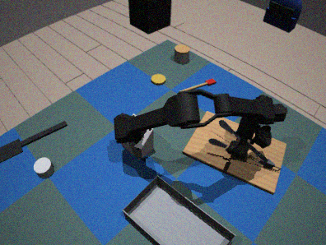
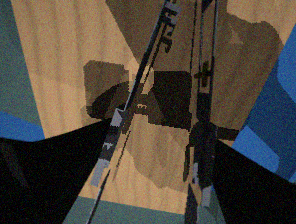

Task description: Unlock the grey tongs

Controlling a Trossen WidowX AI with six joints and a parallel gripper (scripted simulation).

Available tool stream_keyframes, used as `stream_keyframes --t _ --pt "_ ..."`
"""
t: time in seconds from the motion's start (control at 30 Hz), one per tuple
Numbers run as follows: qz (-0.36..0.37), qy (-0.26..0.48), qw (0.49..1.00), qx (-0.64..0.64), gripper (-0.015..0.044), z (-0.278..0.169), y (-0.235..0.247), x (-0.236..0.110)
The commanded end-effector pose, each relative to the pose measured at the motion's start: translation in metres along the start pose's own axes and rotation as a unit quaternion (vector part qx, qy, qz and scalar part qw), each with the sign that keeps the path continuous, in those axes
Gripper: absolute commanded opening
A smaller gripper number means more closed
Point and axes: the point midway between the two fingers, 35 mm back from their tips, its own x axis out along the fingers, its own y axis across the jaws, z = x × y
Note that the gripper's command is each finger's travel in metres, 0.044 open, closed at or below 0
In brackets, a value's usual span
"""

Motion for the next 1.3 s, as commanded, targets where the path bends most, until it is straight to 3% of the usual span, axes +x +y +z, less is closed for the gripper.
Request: stream_keyframes --t 0.0,0.23,0.53,0.83,1.03,1.27 --pt "0.001 0.000 1.000 0.000 0.0440 0.000 0.000 0.000" --pt "0.002 -0.002 1.000 0.001 0.0440 0.007 -0.030 -0.028" --pt "-0.004 0.000 1.000 -0.002 0.0440 0.001 -0.147 -0.111" --pt "-0.004 -0.001 1.000 -0.004 0.0440 0.001 -0.149 -0.115" --pt "-0.006 -0.013 0.999 -0.045 0.0440 -0.001 -0.149 -0.155" --pt "-0.006 -0.014 0.999 -0.048 0.0440 -0.002 -0.149 -0.158"
